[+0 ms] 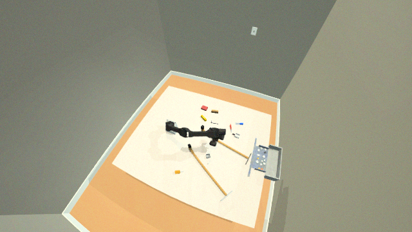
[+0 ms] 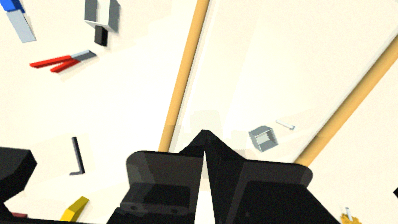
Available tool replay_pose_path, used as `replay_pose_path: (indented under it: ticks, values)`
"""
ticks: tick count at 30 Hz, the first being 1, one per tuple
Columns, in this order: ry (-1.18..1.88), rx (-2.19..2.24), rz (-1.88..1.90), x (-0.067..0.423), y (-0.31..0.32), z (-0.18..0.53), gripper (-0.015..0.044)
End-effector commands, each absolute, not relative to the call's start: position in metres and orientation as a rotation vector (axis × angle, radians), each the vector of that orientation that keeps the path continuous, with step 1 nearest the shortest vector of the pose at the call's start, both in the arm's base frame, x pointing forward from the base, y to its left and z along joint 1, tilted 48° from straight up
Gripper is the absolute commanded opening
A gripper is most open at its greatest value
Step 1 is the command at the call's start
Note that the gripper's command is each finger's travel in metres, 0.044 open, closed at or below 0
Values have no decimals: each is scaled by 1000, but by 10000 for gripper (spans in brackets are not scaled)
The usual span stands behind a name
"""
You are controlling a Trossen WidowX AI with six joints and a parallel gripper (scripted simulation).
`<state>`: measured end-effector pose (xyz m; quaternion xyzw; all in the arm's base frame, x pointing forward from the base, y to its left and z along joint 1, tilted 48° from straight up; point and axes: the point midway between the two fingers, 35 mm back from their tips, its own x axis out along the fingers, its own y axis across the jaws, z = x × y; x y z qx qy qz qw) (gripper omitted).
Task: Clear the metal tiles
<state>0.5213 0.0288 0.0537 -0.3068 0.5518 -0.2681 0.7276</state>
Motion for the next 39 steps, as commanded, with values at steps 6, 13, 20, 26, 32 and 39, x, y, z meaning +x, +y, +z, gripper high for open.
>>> replay_pose_path:
  ticks: [6,13,20,26,32,39]
  values:
    - [1227,-669,-585,518,28,56,0]
    - [1227,-668,-584,521,17,45,0]
    - [1228,-668,-584,523,6,34,0]
    - [1228,-668,-584,524,-4,25,0]
    - [1227,-668,-584,525,-14,16,0]
    - [1227,-669,-584,525,-26,6,0]
